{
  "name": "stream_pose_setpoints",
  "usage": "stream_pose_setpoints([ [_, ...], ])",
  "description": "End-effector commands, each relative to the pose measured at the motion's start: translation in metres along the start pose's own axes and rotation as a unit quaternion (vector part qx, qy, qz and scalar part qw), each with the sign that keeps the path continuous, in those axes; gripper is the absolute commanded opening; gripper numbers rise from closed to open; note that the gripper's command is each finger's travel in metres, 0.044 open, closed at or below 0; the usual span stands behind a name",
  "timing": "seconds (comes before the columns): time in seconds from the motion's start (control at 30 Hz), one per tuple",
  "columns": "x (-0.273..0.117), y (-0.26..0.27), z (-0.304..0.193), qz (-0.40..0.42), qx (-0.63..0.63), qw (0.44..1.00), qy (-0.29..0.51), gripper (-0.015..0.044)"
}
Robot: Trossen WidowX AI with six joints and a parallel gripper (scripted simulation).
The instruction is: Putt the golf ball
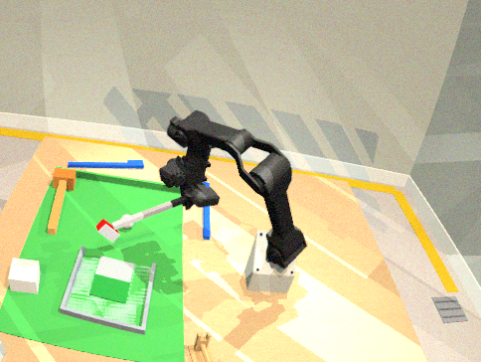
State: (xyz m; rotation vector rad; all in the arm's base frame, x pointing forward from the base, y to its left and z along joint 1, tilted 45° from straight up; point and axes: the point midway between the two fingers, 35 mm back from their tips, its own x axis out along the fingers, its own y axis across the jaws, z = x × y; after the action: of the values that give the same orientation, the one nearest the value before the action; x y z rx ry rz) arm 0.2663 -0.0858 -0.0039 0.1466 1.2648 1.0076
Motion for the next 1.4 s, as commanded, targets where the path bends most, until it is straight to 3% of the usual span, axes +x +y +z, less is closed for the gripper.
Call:
stream_pose_setpoints([
  [0.0, -0.002, -0.018, -0.018, -0.004, 0.052, 0.999, 0.001, 0.0],
  [0.53, 0.008, -0.074, -0.112, -0.001, 0.277, 0.961, 0.011, 0.0],
  [1.37, 0.062, -0.074, -0.114, 0.0, 0.279, 0.96, 0.01, 0.0],
])
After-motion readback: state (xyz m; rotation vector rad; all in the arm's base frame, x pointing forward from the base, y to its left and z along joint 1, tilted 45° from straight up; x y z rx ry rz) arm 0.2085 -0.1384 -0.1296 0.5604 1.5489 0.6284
